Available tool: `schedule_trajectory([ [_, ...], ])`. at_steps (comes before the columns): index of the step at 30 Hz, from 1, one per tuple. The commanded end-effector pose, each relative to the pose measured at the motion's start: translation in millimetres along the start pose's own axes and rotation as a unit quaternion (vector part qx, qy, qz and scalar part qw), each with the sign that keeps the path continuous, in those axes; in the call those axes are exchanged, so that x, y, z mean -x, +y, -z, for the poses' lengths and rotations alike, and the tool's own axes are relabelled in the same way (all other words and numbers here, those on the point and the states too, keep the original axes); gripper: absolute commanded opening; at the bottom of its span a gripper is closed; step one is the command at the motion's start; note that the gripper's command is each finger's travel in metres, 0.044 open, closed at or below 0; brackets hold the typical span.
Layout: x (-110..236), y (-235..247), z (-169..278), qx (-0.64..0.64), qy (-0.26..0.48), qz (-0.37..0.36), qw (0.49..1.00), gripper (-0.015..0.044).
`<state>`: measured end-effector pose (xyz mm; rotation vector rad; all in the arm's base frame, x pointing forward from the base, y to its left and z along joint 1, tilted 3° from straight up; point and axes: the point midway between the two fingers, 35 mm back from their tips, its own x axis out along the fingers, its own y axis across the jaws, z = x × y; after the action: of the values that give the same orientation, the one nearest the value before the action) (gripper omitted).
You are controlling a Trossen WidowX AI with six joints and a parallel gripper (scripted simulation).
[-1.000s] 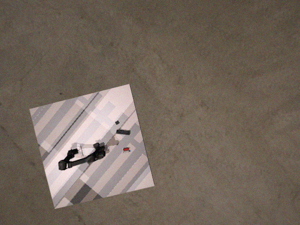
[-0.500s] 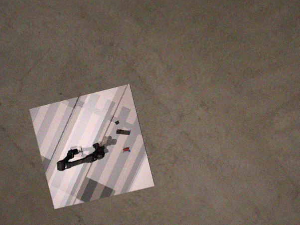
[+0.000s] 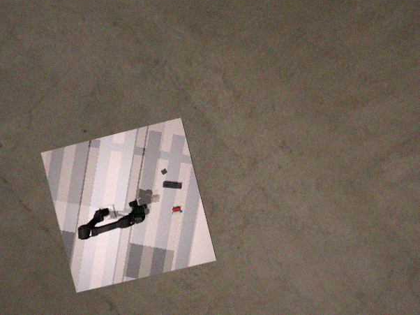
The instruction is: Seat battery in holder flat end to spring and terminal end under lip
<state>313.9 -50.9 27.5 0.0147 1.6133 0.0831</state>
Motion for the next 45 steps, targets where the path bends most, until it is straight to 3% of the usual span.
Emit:
schedule_trajectory([
  [1, -0.3, 0.6, 1.8, 0.004, 0.0, 0.0, 1.0, 0.0088],
  [10, -0.2, 0.5, 1.8, 0.004, 0.0, 0.0, 1.0, 0.0088],
  [14, -0.2, 0.5, 1.8, 0.004, 0.0, 0.0, 1.0, 0.019],
  [30, 14.6, 1.0, 2.0, 0.001, 0.0, 0.0, 1.0, 0.019],
  [32, 17.4, 1.1, 2.3, 0.0, 0.003, 0.0, 1.0, 0.0242],
  [39, 76.8, 3.0, 3.8, 0.001, 0.0, 0.0, 1.0, 0.0426],
  [45, 90.0, 3.9, 5.8, 0.001, 0.0, 0.0, 1.0, 0.044],
])
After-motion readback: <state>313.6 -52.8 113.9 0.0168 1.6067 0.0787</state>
